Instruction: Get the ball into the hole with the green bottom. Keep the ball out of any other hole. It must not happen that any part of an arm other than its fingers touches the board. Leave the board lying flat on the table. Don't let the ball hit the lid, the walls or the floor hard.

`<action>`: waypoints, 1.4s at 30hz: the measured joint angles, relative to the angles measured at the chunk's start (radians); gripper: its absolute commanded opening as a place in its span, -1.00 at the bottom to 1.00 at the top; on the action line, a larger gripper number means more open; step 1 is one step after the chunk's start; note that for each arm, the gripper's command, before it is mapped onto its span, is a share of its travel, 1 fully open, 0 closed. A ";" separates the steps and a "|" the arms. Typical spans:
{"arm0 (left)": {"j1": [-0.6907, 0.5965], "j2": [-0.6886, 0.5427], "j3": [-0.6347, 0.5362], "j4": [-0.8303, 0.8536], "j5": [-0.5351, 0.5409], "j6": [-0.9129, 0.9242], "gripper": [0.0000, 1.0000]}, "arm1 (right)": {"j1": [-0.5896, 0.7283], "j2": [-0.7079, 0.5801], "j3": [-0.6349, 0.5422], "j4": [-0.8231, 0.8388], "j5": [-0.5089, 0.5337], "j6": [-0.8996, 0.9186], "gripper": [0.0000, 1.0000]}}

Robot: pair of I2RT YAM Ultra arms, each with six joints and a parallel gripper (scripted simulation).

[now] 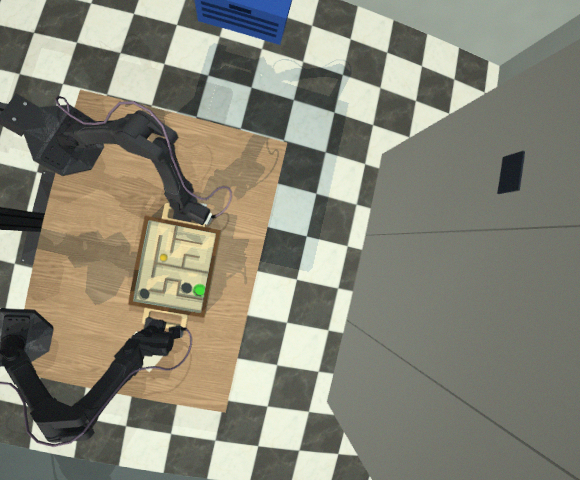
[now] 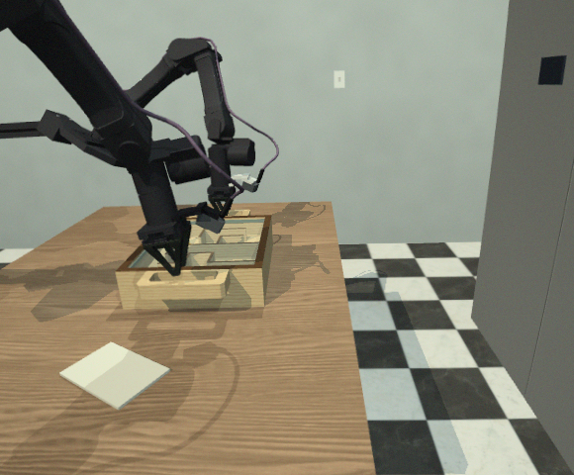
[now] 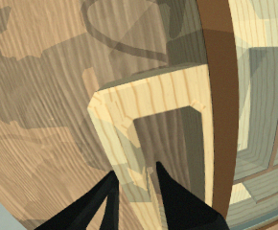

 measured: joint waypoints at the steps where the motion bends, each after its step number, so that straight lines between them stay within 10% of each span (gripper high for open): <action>1: 0.000 0.000 0.000 0.000 0.000 0.000 -0.23 | -0.003 0.006 0.000 0.003 -0.002 -0.002 -0.23; 32: 0.000 0.000 0.000 0.001 0.000 0.000 -0.23 | -0.061 0.136 0.050 0.101 -0.030 -0.053 -0.23; 33: 0.000 0.000 0.000 0.001 0.000 0.000 -1.00 | -0.061 0.136 0.050 0.101 -0.030 -0.053 -0.23; 42: -0.001 0.000 0.000 0.002 -0.001 0.000 -1.00 | -0.060 0.137 0.055 0.110 -0.033 -0.057 -0.23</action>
